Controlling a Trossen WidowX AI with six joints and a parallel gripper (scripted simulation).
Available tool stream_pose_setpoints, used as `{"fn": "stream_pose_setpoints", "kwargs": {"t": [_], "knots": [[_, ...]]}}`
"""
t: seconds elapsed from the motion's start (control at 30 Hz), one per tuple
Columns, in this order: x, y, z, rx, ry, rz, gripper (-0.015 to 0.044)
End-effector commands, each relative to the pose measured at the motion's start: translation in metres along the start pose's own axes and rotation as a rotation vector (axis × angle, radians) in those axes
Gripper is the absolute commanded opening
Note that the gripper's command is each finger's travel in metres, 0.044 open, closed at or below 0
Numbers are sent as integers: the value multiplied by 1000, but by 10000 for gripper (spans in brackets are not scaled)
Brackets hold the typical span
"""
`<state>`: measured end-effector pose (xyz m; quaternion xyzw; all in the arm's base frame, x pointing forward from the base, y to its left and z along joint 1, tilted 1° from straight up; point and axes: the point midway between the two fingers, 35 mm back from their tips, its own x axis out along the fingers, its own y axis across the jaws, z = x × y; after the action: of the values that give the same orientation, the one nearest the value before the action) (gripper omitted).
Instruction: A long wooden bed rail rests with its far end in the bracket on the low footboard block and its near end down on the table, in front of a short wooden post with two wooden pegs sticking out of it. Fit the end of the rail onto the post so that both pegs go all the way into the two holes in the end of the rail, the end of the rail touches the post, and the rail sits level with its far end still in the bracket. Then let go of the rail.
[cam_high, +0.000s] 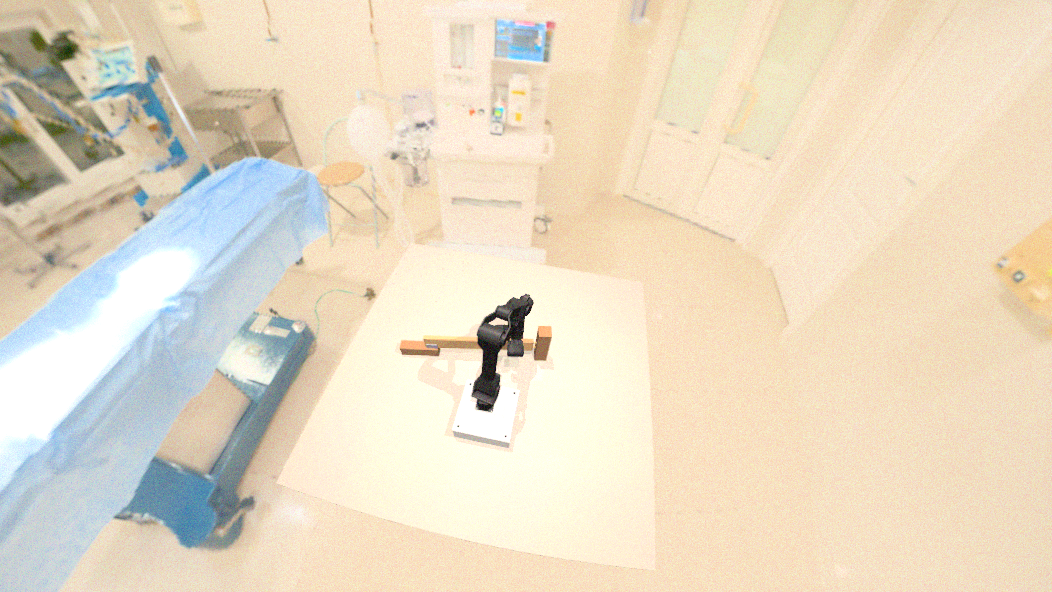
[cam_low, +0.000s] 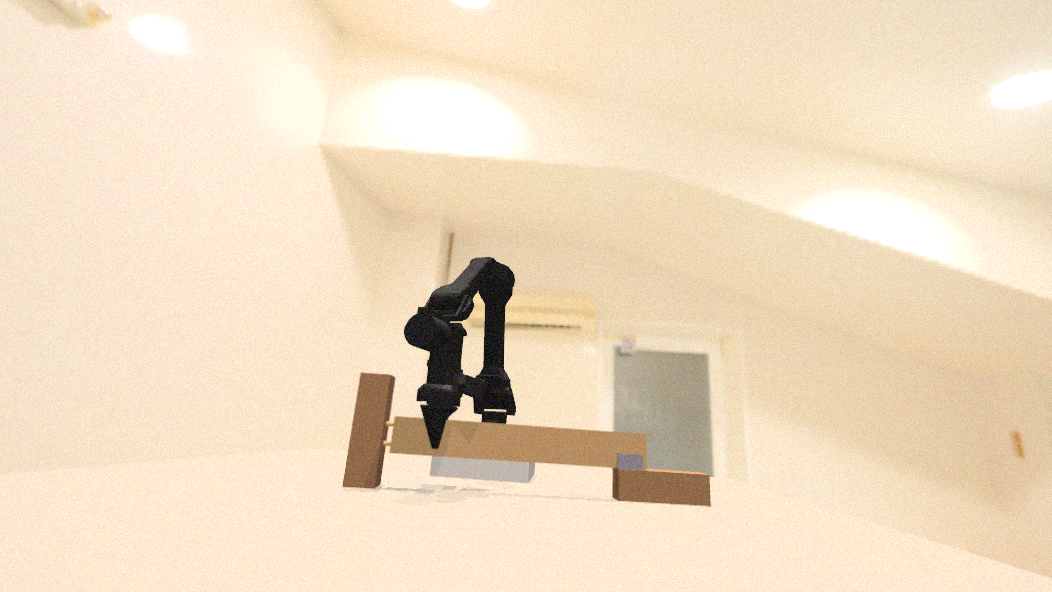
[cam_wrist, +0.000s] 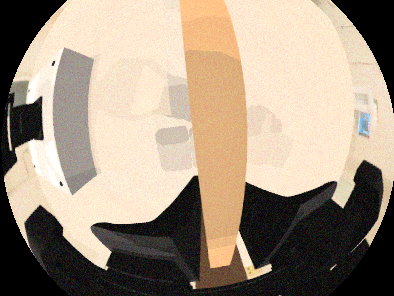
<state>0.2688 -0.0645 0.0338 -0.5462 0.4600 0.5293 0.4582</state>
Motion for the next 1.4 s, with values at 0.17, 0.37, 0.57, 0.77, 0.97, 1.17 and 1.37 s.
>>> {"fn": "stream_pose_setpoints", "kwargs": {"t": [0.17, 0.37, 0.57, 0.77, 0.97, 1.17, 1.37], "knots": [[-1, 0, 0, 0, 1, -2, 0], [-1, 0, -2, 0, 1, -2, 0], [-2, 0, -4, 0, 1, -2, 0], [-2, 0, -5, 0, 1, -2, 0], [-3, 0, -7, 0, 1, -2, 0], [-3, 0, -6, 0, 1, -2, 0], [-4, -1, -4, 0, 1, -2, 0]]}}
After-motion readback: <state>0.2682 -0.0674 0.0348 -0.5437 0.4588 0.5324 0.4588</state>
